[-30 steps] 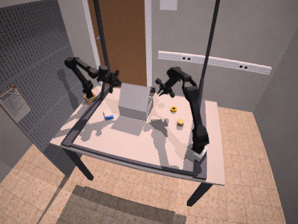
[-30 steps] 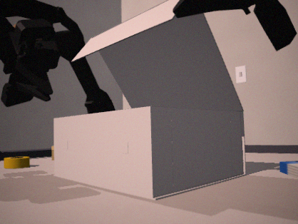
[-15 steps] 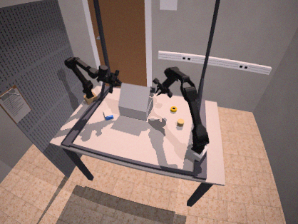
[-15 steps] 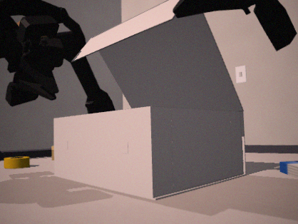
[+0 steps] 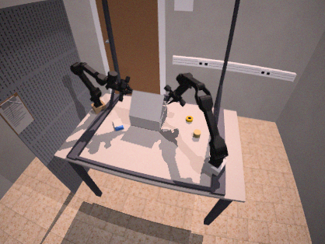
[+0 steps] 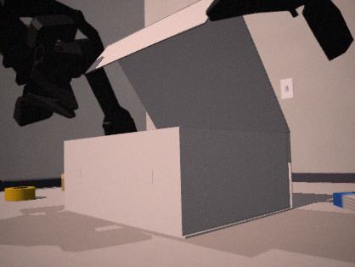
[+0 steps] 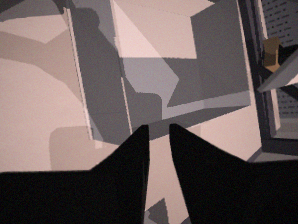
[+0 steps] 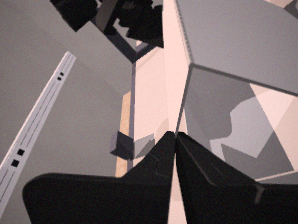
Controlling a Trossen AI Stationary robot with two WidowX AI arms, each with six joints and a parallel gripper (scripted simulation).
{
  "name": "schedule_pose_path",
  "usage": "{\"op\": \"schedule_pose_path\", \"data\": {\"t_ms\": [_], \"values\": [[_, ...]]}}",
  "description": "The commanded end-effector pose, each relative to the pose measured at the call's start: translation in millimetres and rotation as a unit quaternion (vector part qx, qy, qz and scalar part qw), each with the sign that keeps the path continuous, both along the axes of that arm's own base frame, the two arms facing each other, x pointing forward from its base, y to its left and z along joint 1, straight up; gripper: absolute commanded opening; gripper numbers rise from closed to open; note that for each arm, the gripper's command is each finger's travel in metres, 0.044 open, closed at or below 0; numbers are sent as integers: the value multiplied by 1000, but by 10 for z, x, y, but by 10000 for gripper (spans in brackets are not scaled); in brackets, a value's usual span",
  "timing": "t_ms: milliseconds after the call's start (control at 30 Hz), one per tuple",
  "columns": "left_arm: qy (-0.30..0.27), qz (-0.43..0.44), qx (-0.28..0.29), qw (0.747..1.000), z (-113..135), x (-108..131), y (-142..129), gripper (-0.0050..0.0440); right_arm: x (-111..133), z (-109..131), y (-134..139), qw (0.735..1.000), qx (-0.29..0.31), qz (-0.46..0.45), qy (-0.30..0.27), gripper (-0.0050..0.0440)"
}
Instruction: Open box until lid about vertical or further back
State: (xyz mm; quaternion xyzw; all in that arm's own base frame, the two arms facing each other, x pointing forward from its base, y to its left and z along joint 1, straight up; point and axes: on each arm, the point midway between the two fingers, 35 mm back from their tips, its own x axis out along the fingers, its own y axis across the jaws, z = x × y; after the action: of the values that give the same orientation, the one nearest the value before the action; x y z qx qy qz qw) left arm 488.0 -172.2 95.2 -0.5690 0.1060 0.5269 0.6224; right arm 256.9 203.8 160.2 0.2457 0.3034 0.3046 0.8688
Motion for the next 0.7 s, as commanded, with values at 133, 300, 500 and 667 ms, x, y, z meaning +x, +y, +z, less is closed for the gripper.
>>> {"op": "schedule_pose_path", "data": {"t_ms": [133, 300, 500, 667], "values": [[-12, -1, -5, 1000, 106, 38, -4, 60, 19, 94, 10, 1000, 7, 0, -12, 4], [-11, 10, -9, 1000, -30, 45, -8, 60, 19, 94, 10, 1000, 7, 0, -12, 4], [-9, 21, -11, 1000, -160, 36, 3, 60, 19, 94, 10, 1000, 7, 0, -12, 4], [-12, 34, -16, 999, -280, 43, 3, 60, 19, 94, 10, 1000, 7, 0, -12, 4]]}}
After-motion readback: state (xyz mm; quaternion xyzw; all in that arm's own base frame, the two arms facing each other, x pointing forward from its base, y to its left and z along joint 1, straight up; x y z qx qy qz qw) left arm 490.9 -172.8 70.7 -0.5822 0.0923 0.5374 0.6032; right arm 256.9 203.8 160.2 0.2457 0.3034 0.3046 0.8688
